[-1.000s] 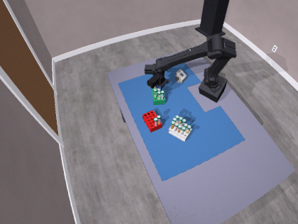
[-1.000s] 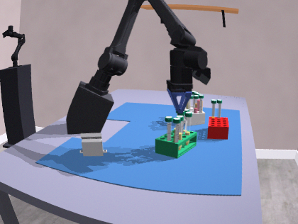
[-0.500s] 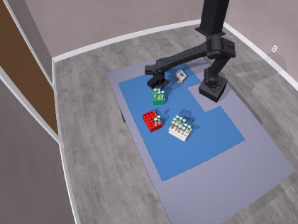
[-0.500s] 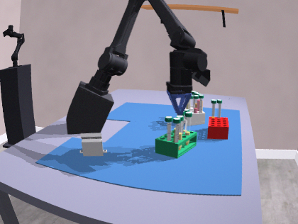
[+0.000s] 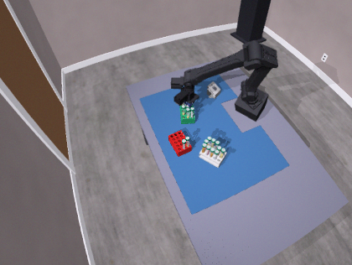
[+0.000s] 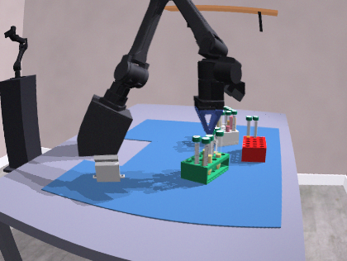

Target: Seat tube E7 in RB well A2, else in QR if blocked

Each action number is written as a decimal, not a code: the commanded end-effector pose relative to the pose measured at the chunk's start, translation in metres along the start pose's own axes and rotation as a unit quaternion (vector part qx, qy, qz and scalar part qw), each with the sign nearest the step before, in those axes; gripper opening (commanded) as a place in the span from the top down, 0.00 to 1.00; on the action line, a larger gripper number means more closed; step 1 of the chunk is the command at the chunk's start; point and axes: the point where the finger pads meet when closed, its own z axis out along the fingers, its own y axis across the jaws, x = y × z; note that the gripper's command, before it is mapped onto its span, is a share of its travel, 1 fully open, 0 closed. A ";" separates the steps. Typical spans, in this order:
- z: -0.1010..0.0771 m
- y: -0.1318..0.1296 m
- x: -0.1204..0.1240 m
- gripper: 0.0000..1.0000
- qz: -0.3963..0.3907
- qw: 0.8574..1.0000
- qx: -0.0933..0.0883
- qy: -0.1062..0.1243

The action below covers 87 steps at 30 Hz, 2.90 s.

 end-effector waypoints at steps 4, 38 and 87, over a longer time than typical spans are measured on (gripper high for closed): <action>0.004 0.000 0.000 1.00 0.001 1.000 0.003 -0.002; -0.035 -0.017 -0.016 1.00 -0.009 1.000 0.025 -0.016; -0.081 -0.021 -0.022 1.00 -0.011 0.999 0.027 -0.016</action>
